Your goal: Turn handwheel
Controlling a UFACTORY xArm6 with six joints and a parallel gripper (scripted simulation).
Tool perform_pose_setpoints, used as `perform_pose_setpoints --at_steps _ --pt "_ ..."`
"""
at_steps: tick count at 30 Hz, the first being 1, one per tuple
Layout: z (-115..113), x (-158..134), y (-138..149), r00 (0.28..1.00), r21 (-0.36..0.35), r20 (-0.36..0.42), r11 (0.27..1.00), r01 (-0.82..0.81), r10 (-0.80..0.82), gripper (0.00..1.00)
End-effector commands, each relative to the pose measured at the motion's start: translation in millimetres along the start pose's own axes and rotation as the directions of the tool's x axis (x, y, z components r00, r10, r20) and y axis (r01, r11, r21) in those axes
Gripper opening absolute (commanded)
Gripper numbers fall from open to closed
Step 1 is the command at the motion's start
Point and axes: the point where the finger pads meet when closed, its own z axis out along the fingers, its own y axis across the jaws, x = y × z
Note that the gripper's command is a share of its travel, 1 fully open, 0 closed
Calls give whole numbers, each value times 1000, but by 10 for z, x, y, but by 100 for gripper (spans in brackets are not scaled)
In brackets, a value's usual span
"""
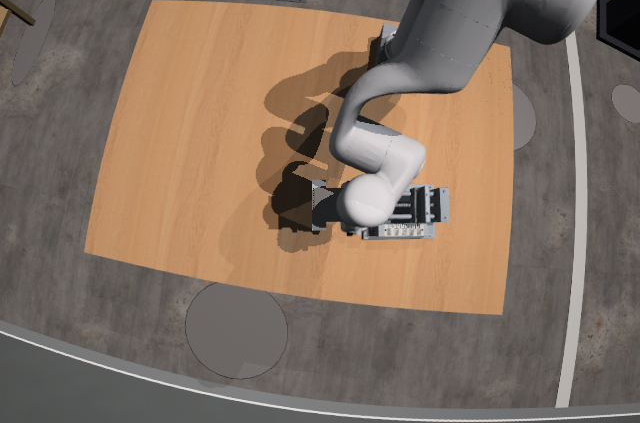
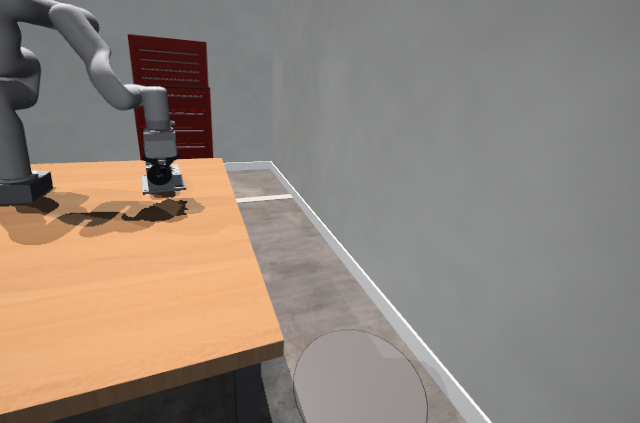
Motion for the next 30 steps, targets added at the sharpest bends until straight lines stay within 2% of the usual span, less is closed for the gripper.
perform_pose_setpoints --at_steps 1,30 --pt "-4 4 -3 1000 1 -1 1000 0 0 6" --pt "65 5 -92 1000 1 -1 1000 0 0 6"
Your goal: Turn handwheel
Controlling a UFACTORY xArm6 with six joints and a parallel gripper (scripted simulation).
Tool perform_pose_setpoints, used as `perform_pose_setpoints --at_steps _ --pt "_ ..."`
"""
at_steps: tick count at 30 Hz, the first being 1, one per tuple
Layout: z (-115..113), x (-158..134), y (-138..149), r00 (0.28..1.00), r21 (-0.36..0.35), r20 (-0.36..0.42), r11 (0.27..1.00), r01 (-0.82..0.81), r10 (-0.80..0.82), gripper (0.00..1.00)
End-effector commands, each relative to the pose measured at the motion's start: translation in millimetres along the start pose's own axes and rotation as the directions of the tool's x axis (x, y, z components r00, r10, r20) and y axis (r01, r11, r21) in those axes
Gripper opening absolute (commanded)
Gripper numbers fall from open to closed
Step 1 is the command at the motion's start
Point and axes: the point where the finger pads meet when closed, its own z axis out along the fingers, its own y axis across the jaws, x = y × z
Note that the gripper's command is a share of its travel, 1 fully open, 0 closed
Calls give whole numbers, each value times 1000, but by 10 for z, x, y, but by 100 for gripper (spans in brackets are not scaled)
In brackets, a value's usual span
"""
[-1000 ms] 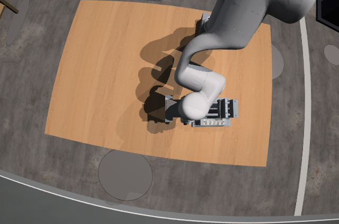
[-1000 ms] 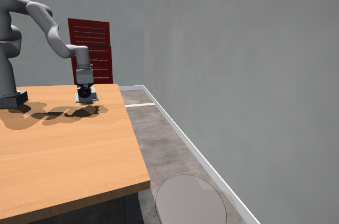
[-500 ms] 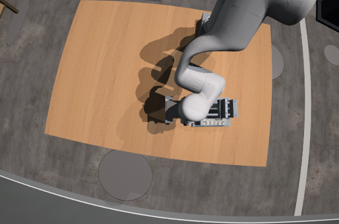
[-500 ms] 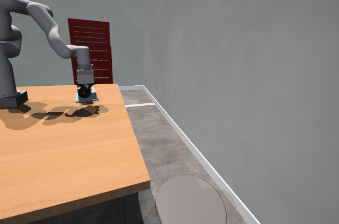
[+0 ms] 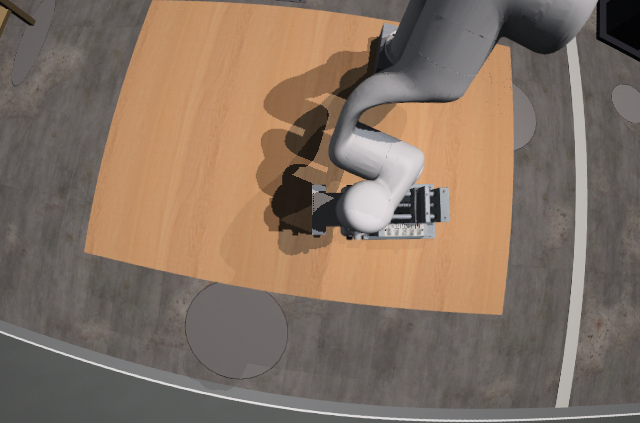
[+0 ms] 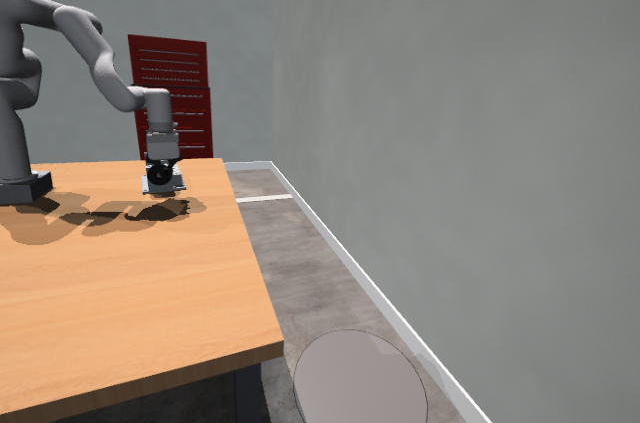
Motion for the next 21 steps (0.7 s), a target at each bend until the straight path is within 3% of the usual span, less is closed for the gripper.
perform_pose_setpoints --at_steps 1,21 --pt "10 4 -13 1000 0 -1 1000 -1 1 6" --pt "146 5 -75 1000 0 -1 1000 -1 1 6"
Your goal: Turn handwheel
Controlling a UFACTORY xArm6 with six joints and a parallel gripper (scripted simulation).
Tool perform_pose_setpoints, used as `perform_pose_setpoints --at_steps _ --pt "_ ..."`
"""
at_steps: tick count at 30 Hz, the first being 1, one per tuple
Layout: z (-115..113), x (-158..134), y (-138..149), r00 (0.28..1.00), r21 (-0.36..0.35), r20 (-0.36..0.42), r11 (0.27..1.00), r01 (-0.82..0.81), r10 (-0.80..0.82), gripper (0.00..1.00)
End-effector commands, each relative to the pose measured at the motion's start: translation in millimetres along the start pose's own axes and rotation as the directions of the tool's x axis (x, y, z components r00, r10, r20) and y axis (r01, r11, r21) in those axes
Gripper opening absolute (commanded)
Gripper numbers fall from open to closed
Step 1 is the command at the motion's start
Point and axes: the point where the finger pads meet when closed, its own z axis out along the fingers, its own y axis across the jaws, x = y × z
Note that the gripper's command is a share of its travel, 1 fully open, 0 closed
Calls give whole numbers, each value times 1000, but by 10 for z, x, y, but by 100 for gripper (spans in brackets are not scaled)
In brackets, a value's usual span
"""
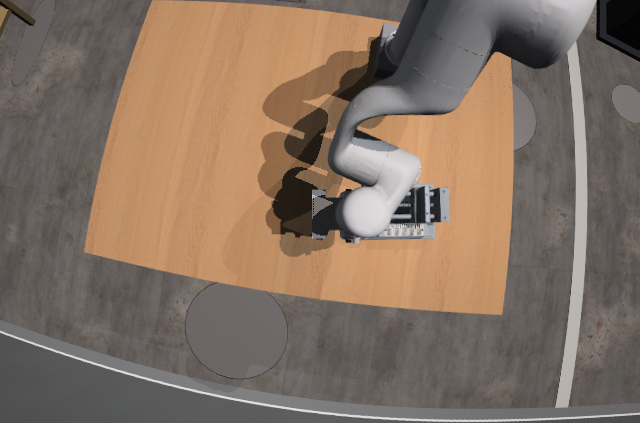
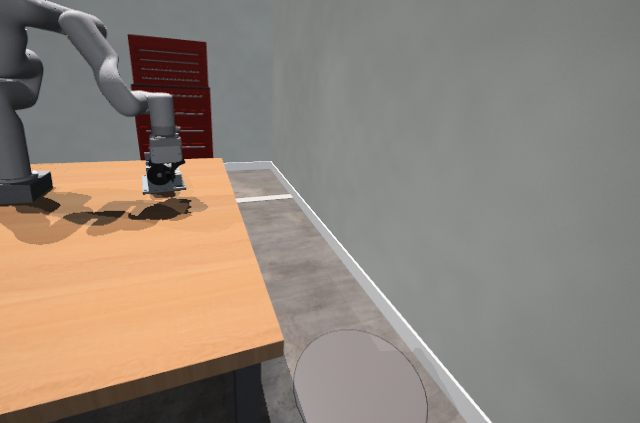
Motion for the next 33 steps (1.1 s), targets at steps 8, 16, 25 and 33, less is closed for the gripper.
perform_pose_setpoints --at_steps 8,16,25,33 --pt "104 5 -1 1000 0 -1 1000 -1 1 6" --pt "210 5 44 1000 0 -1 1000 -1 1 6" --pt "285 5 124 1000 0 -1 1000 -1 1 6" --pt "325 5 234 1000 0 -1 1000 -1 1 6"
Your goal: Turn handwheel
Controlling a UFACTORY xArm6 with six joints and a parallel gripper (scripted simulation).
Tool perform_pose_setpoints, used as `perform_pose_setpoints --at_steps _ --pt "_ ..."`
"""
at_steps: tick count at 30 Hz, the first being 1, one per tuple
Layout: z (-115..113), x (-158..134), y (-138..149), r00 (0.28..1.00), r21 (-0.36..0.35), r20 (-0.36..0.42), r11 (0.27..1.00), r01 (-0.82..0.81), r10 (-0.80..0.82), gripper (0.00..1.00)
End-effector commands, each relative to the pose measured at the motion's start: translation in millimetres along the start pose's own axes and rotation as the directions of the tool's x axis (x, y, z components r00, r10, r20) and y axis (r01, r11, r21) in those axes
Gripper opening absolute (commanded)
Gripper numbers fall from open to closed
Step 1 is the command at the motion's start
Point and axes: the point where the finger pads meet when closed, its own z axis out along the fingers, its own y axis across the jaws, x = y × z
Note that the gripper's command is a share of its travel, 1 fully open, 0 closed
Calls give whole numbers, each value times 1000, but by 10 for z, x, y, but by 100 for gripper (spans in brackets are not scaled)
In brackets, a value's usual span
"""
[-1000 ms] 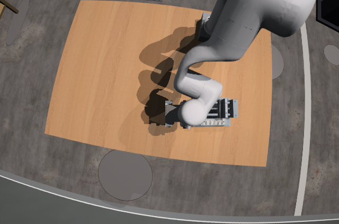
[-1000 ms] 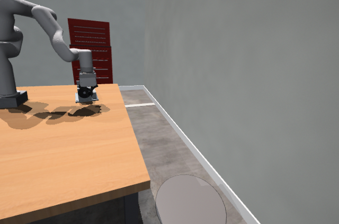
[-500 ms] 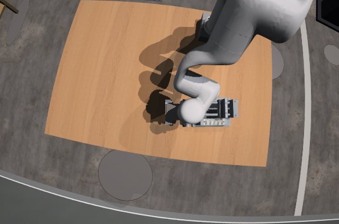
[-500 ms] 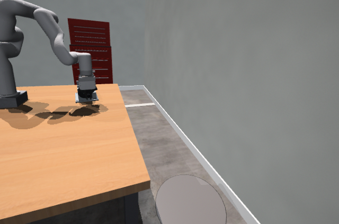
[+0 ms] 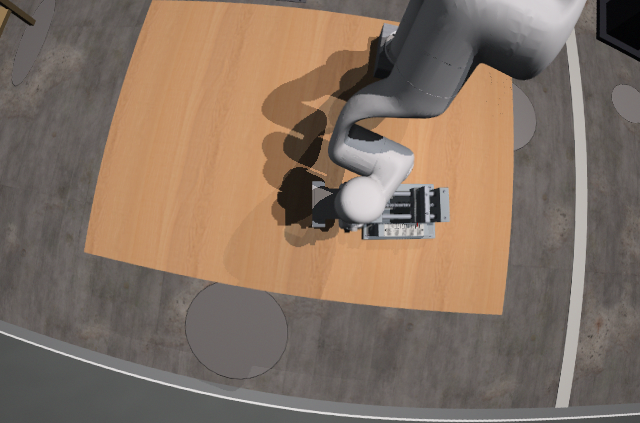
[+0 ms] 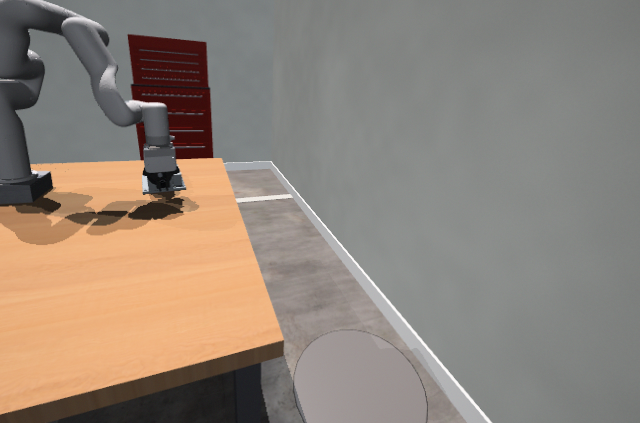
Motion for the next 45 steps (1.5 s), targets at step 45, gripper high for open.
perform_pose_setpoints --at_steps 45 --pt "-476 5 246 1000 3 -1 1000 0 0 6"
